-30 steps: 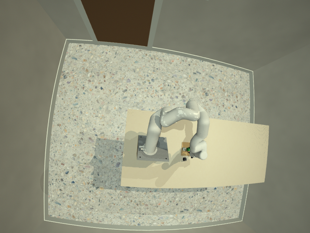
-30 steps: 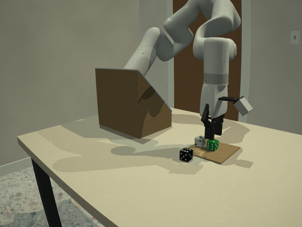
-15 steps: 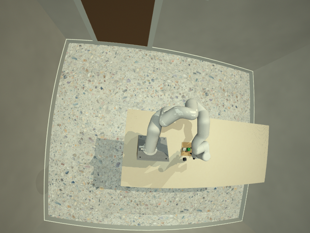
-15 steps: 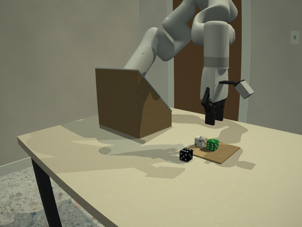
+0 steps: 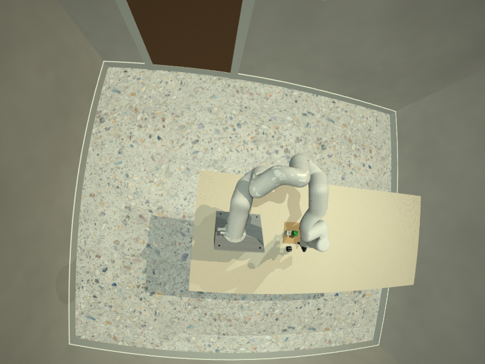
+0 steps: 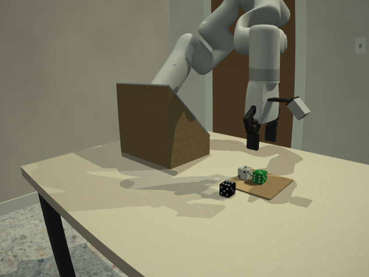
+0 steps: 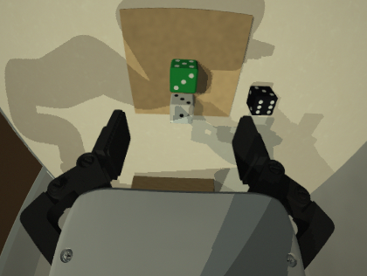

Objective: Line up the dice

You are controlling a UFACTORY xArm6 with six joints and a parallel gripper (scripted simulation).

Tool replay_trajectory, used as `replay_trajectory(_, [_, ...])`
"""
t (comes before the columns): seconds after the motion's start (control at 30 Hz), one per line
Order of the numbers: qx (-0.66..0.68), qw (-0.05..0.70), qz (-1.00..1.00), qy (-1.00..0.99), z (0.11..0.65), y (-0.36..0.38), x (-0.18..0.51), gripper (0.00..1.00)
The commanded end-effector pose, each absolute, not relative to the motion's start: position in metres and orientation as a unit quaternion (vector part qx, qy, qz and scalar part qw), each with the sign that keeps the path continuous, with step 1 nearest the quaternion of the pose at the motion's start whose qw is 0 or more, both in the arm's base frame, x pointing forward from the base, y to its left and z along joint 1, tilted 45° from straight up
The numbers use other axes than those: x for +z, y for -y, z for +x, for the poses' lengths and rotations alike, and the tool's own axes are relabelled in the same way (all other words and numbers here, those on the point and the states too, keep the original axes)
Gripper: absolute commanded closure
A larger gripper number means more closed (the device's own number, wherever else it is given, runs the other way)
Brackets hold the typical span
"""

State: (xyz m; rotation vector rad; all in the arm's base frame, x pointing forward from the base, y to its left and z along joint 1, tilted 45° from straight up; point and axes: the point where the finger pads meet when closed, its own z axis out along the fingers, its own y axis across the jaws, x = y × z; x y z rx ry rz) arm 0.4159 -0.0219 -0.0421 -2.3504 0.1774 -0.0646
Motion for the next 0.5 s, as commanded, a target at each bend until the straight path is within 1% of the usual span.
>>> replay_trajectory(0.0, [-0.027,0.381,-0.921,-0.07,0.417,0.0231,-0.0414,0.0])
replay_trajectory(0.37, [-0.035,0.38,-0.923,-0.051,0.4164,0.0249,-0.0434,0.0])
replay_trajectory(0.47, [-0.05,0.378,-0.924,-0.013,0.415,0.0284,-0.0473,0.0])
